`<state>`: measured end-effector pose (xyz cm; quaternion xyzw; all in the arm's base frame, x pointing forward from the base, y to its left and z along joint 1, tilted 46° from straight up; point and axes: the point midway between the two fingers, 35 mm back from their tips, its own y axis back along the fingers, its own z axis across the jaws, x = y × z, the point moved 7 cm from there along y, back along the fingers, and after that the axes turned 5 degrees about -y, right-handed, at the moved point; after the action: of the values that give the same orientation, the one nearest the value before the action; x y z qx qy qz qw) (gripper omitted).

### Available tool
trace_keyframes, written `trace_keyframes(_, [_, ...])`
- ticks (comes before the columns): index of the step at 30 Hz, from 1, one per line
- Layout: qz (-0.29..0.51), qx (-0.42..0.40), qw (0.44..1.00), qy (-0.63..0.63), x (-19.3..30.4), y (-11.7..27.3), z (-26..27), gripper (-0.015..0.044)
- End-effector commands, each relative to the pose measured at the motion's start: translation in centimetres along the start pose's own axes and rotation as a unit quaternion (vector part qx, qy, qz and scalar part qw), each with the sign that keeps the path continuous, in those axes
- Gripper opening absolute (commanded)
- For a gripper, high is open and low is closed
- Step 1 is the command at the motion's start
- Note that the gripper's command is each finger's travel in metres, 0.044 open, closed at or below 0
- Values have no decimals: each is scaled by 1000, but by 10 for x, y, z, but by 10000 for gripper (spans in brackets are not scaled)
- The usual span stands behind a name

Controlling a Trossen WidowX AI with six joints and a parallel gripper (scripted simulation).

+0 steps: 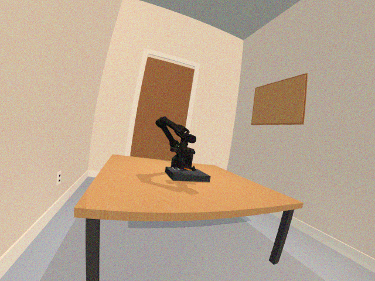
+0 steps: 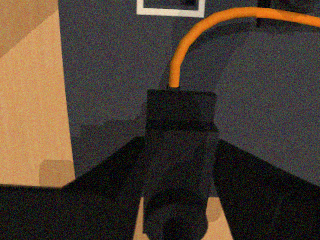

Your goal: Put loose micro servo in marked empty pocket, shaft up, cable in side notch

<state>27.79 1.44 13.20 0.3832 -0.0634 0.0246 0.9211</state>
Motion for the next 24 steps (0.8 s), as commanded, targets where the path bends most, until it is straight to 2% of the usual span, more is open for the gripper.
trace_keyframes(1, [0,-2,1000,7,-6,0,1,0])
trace_keyframes(24, [-2,-2,1000,9,-108,0,11,0])
